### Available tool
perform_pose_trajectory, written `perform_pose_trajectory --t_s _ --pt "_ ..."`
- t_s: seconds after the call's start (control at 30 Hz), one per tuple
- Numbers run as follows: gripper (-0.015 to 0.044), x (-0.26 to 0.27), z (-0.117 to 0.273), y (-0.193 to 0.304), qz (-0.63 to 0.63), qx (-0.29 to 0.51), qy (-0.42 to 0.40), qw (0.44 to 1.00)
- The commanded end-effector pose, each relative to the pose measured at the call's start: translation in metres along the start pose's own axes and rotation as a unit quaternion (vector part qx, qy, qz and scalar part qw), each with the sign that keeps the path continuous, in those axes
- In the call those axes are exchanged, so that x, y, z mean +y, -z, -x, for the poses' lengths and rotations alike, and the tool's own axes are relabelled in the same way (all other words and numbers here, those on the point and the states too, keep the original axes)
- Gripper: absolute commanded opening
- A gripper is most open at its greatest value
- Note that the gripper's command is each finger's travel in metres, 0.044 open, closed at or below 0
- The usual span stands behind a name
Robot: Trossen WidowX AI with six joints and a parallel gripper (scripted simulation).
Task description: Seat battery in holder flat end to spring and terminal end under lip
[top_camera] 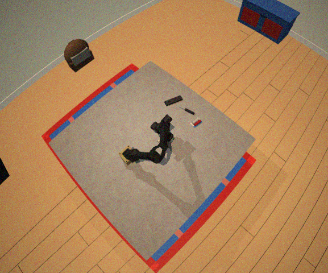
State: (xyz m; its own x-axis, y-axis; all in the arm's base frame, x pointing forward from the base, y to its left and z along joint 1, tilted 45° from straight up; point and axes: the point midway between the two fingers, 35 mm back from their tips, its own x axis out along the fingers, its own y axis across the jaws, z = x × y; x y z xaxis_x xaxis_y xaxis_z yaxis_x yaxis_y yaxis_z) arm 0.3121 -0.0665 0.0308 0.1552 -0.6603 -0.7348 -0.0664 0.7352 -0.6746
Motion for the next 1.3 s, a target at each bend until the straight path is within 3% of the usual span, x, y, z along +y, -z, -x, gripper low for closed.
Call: perform_pose_trajectory --t_s 0.0,1.27 --pt "0.0072 -0.003 -0.004 0.000 -0.003 -0.028 -0.001 1.000" --pt "0.0072 -0.003 -0.020 0.008 0.000 -0.128 -0.008 0.992"
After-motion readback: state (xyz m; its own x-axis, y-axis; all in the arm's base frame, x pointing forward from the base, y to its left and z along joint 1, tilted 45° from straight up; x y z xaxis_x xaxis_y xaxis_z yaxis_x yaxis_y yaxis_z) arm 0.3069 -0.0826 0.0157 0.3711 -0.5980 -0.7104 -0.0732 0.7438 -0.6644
